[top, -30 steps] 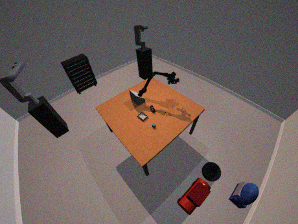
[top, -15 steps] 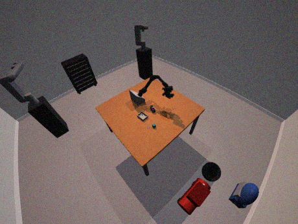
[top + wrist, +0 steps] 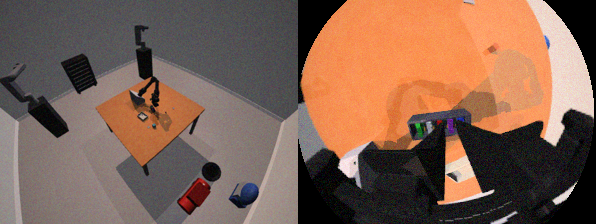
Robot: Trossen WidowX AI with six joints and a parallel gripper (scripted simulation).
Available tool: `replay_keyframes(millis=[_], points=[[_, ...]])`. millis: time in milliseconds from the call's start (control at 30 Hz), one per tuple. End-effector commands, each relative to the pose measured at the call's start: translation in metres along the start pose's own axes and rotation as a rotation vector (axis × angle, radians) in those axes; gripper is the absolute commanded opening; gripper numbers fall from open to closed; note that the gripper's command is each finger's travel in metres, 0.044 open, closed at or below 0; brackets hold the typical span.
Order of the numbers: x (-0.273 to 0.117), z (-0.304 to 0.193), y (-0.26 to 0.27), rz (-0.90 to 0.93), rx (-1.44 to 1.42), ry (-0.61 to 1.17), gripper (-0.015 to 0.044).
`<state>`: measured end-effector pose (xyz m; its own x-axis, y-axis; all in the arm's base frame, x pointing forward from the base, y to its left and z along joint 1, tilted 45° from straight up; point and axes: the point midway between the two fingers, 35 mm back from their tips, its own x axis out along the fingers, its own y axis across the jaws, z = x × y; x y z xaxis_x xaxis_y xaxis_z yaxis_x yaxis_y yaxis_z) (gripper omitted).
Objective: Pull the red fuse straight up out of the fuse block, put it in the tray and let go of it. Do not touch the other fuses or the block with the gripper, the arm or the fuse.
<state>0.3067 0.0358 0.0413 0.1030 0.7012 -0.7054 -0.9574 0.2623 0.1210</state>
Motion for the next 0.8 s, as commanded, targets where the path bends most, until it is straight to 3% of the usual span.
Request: replay_keyframes(millis=[0, 767], points=[[0.005, -0.022, 0.014, 0.042, 0.04, 0.015, 0.0074], [0.023, -0.024, 0.014, 0.042, 0.04, 0.015, 0.0074]])
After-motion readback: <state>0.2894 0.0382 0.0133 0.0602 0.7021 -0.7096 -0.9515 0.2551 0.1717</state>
